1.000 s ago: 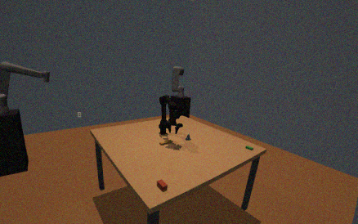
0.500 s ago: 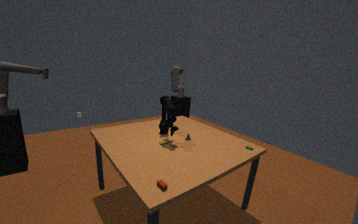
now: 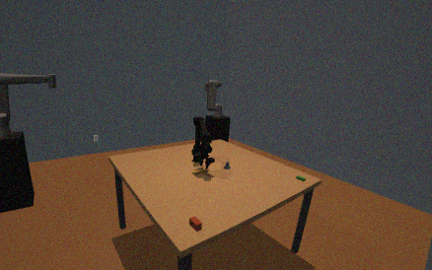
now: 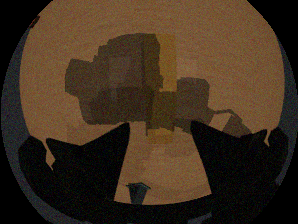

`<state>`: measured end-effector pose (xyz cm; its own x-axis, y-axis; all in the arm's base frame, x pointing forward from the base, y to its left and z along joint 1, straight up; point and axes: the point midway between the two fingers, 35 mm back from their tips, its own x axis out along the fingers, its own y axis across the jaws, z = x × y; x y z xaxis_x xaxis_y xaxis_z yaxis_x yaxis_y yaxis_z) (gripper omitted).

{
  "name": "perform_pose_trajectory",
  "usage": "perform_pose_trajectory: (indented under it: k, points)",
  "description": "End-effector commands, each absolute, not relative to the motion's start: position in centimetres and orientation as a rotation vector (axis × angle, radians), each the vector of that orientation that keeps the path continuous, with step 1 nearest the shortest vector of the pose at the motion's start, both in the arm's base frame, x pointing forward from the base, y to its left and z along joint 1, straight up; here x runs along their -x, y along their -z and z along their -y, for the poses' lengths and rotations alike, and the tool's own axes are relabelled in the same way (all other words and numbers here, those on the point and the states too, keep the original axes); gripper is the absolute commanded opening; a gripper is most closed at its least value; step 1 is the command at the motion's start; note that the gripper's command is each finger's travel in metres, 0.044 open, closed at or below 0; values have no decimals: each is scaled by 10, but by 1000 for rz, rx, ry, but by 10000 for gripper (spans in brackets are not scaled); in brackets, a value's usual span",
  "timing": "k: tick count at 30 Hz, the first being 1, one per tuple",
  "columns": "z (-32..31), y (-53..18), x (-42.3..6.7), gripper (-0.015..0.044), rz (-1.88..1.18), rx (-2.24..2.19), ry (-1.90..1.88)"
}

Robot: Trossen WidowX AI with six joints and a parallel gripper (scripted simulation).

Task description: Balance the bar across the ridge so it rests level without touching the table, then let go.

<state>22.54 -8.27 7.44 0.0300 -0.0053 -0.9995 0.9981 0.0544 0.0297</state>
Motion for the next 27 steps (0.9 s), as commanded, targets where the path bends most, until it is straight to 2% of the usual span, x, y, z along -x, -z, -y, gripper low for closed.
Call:
perform_pose_trajectory:
  k: [1, 27]
  points:
    - [83, -69, -225, 315, -1209, -1176, 1160]
    - [83, -46, -225, 315, -1209, -1176, 1160]
